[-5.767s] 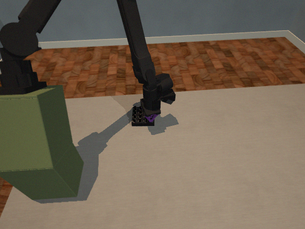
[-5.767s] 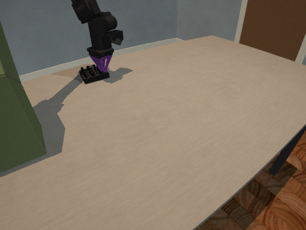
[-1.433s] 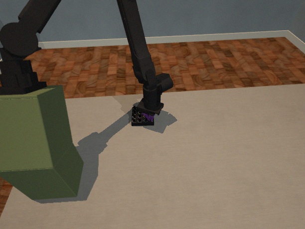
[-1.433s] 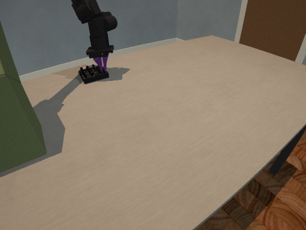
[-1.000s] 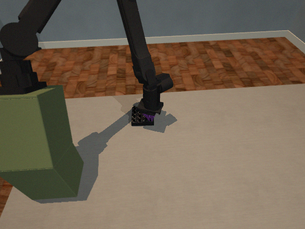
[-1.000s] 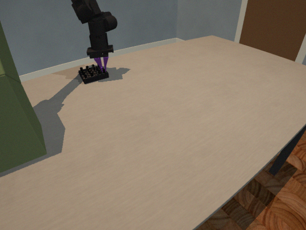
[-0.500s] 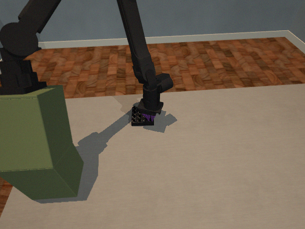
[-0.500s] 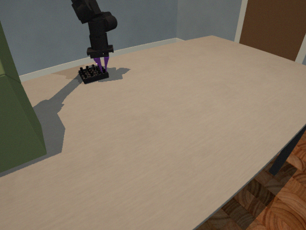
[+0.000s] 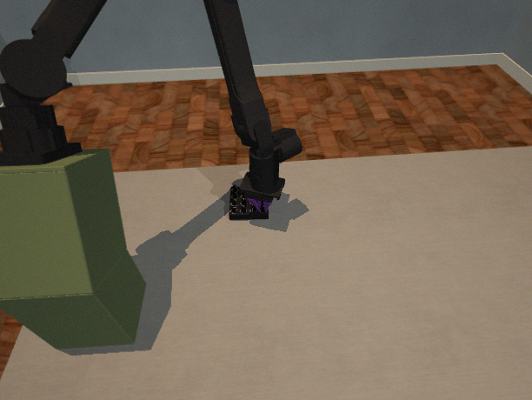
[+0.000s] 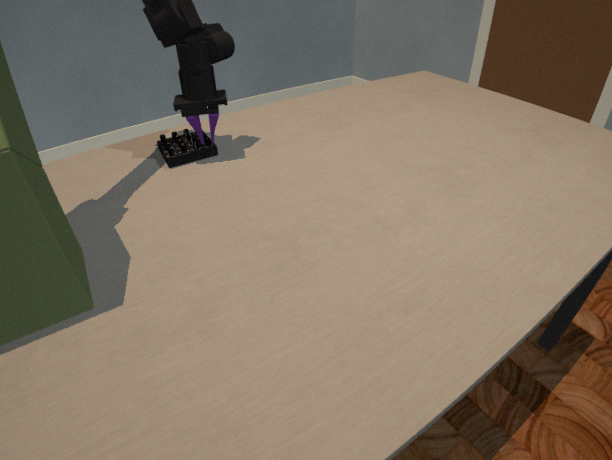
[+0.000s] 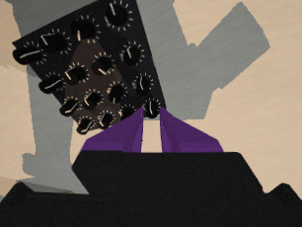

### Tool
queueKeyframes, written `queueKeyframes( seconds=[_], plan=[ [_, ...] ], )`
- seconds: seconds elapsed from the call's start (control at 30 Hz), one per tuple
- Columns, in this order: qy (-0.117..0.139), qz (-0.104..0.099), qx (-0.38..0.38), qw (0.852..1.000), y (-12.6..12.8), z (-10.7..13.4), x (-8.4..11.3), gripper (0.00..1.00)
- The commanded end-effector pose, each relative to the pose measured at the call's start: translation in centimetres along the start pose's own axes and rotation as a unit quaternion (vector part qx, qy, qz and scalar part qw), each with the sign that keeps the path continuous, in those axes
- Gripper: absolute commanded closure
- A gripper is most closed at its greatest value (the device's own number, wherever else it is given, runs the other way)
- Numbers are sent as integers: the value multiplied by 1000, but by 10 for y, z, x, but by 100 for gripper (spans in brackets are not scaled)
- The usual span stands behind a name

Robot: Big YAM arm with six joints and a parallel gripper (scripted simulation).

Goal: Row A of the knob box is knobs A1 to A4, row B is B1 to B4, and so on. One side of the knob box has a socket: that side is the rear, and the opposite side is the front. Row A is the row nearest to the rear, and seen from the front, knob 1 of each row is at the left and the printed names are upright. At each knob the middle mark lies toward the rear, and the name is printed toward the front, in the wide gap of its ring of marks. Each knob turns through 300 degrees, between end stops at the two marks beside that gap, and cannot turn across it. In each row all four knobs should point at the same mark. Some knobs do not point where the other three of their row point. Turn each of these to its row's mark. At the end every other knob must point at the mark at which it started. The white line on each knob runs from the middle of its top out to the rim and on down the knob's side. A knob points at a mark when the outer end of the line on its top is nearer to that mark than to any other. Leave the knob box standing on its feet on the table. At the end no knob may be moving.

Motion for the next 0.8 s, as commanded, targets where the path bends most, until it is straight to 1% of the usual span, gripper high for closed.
queueKeyframes(
  seconds=[0.0, 0.17, 0.23, 0.3, 0.5, 0.57, 0.77],
  plan=[
    [-7, 5, 11, 1000, -4, -7, 3, 82],
    [-8, 6, 11, 1000, -5, -8, 5, 82],
    [-9, 9, 10, 1000, -7, -10, 12, 82],
    [-7, 9, 1, 1000, -9, -3, 17, 82],
    [-7, 9, 1, 1000, -9, -3, 32, 82],
    [-7, 9, 1, 1000, -9, -3, 32, 82],
    [-7, 10, 1, 1000, -9, -3, 47, 82]
  ],
)
Point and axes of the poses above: the point where the finger pads meet when closed, its own x axis back along the fingers, its own y axis across the jaws, z = x × y, the point moved 1 cm from there along x, back along the fingers, and after that the axes turned 11 degrees about x, right-handed, at the moved point
